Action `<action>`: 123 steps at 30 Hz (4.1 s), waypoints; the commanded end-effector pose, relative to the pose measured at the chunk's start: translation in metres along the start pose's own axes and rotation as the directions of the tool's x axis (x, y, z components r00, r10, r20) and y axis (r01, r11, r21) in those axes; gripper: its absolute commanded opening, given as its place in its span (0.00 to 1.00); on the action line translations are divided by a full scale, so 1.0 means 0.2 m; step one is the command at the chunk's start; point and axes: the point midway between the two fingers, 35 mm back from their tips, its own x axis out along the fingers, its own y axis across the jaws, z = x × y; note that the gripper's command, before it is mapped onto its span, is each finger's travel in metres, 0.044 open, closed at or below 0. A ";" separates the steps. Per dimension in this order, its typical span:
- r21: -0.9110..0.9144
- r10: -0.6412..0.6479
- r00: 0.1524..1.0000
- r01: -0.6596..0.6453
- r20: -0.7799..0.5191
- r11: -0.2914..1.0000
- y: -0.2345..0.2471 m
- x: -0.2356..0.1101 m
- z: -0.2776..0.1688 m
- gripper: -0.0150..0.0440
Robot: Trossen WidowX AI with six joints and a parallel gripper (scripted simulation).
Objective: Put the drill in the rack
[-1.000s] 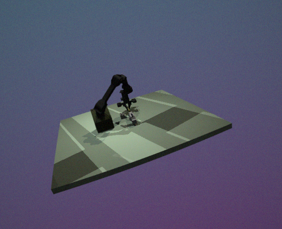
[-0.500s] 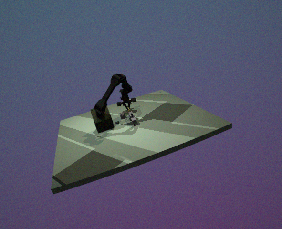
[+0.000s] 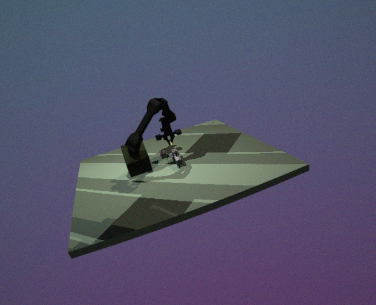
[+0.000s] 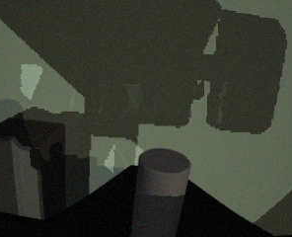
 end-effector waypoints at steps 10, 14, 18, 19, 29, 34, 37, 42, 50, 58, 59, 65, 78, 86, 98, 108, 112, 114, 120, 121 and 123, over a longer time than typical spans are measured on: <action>0.006 0.000 1.000 0.000 0.004 1.000 0.00 -0.04 0.00 0.25; 0.006 0.000 1.000 0.000 0.004 1.000 -0.01 -0.06 0.00 0.25; 0.006 0.000 1.000 0.000 0.004 1.000 -0.01 -0.07 0.00 0.25; 0.006 0.000 1.000 0.000 0.004 1.000 -0.01 -0.07 0.00 0.25; 0.006 0.001 1.000 -0.001 0.004 1.000 0.08 -0.05 0.02 0.25; 0.006 0.001 1.000 -0.001 0.005 1.000 0.13 -0.04 0.03 0.25; 0.005 0.001 1.000 -0.001 0.005 1.000 0.15 -0.04 0.03 0.25; 0.005 0.002 1.000 -0.002 0.005 1.000 0.19 -0.03 0.04 0.25; 0.005 0.002 1.000 -0.002 0.005 1.000 0.27 -0.02 0.06 0.25; 0.004 0.003 1.000 -0.003 0.006 1.000 0.35 -0.02 0.07 0.25; 0.004 0.003 1.000 -0.003 0.006 1.000 0.36 -0.01 0.08 0.25; 0.004 0.003 1.000 -0.003 0.006 1.000 0.37 0.02 0.08 0.25; 0.004 0.003 1.000 -0.003 0.005 1.000 0.37 0.12 0.08 0.25; 0.004 0.003 1.000 -0.003 0.005 1.000 0.37 0.16 0.08 0.25; 0.011 0.002 1.000 -0.002 0.010 1.000 0.37 0.19 0.09 0.43; 0.011 0.002 1.000 -0.002 0.010 1.000 0.37 0.19 0.09 0.88; 0.008 0.003 1.000 -0.003 0.008 1.000 0.36 0.15 0.09 1.00; 0.005 0.003 1.000 -0.003 0.006 1.000 0.37 0.09 0.08 1.00; 0.004 0.003 1.000 -0.003 0.007 1.000 0.37 -0.04 0.08 1.00; 0.004 0.003 1.000 -0.003 0.007 1.000 0.37 -0.07 0.08 1.00; 0.004 0.004 1.000 -0.004 0.007 1.000 0.37 -0.12 0.08 1.00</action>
